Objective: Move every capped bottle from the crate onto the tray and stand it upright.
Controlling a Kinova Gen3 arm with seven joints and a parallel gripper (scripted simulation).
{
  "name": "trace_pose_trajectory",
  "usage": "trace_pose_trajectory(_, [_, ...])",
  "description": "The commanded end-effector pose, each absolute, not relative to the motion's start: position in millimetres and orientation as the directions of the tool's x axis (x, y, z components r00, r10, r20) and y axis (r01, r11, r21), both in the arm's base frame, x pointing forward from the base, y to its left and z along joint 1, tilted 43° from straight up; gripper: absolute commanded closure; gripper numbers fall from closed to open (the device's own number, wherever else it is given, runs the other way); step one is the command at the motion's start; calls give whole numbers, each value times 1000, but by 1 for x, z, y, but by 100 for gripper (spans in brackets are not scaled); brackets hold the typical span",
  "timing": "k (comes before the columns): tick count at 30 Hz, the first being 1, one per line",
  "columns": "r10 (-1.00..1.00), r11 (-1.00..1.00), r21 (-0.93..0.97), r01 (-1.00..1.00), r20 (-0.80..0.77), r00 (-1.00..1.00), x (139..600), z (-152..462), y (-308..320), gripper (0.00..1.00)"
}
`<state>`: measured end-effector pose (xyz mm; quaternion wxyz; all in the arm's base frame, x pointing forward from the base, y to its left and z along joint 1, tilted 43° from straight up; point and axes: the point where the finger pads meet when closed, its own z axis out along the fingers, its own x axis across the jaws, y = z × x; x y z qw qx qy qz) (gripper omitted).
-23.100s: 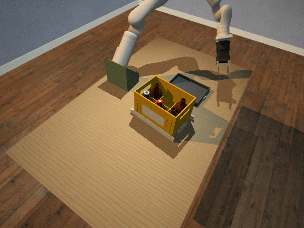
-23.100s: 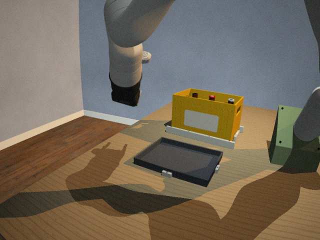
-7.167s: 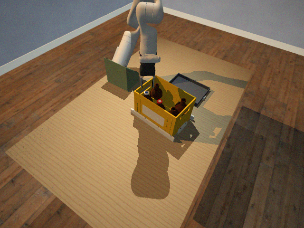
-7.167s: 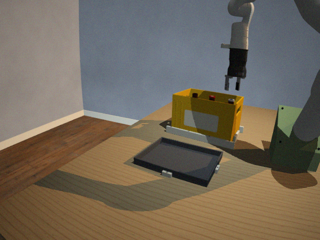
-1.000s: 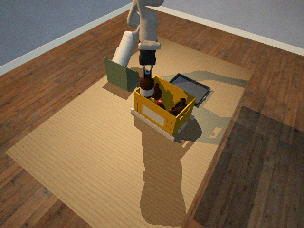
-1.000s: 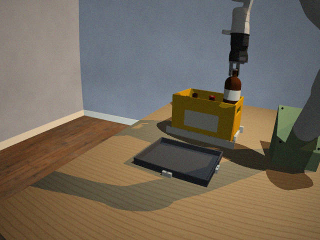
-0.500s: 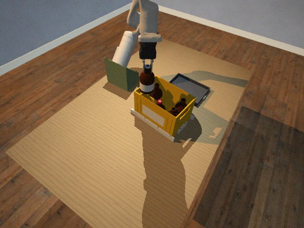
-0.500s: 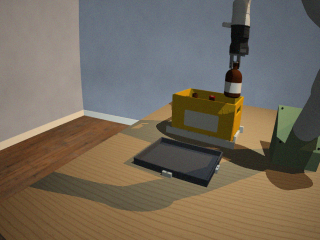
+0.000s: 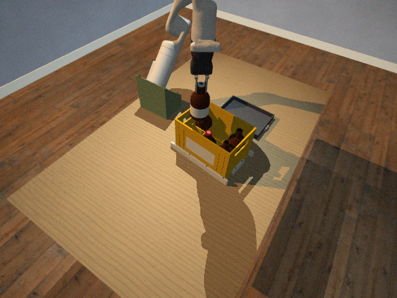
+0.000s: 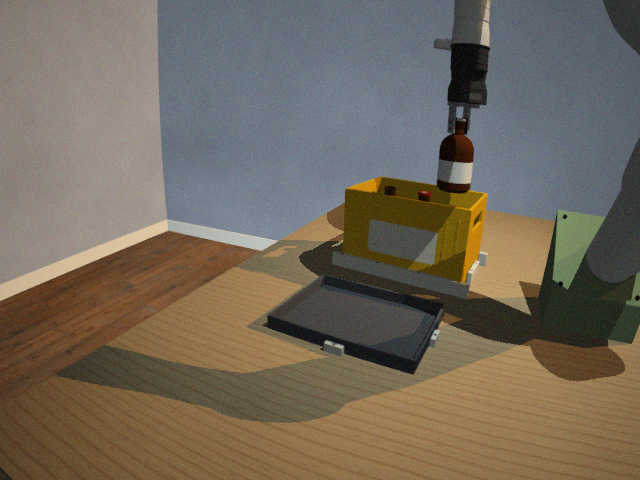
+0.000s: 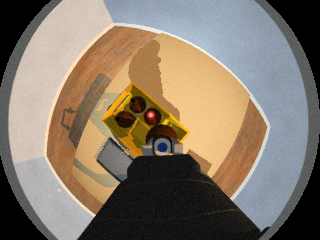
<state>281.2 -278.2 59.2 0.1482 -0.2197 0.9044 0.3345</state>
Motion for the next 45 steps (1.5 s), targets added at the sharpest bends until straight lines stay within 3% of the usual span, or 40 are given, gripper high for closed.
trace_pose_trajectory(1, [-308, 681, 532, -503, -416, -856, 289, 65, -277, 100])
trace_pose_trajectory(19, [-307, 682, 531, -503, -416, -856, 322, 86, -260, 100])
trace_pose_trajectory(45, [-305, 681, 534, -502, -416, -857, 330, 113, -230, 100])
